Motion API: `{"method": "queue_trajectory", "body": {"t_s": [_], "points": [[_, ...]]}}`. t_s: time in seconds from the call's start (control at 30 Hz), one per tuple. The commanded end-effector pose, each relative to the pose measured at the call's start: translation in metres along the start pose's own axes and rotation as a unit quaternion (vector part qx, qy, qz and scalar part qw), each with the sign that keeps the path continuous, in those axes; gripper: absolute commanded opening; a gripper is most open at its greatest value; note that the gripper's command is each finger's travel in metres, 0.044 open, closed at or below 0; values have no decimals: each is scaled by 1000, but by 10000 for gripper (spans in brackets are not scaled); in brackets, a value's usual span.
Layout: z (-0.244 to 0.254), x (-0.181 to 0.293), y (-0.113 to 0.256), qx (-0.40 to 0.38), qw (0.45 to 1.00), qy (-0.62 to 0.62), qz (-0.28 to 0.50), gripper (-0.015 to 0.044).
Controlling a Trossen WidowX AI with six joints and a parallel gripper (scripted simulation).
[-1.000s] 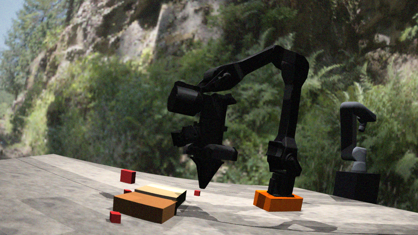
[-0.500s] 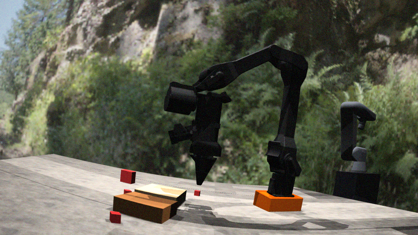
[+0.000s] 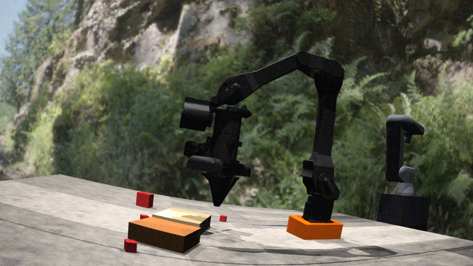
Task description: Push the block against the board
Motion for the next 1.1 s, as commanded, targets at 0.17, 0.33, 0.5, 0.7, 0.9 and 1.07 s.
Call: {"method": "queue_trajectory", "body": {"t_s": [0.17, 0.33, 0.5, 0.7, 0.9, 1.07], "points": [[-19, -16, 1, 0, 988, -156, -2, 0], [-31, -24, 1, 0, 971, -240, -2, 0], [-43, -31, 1, 1, 947, -322, -2, 0], [-58, -39, 1, 0, 908, -418, -3, 0], [-74, -46, 1, 0, 860, -510, -3, 0], [-83, -49, 1, 0, 830, -558, -3, 0]]}}
Point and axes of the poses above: the point midway between the two fingers, 35 mm back from their tips, its own y axis back along the fingers, its own z axis across the jaws, x = y × z, the point moved 1 cm from there along y, back along the fingers, and after that the axes turned 9 degrees about y, right-handed, at the moved point
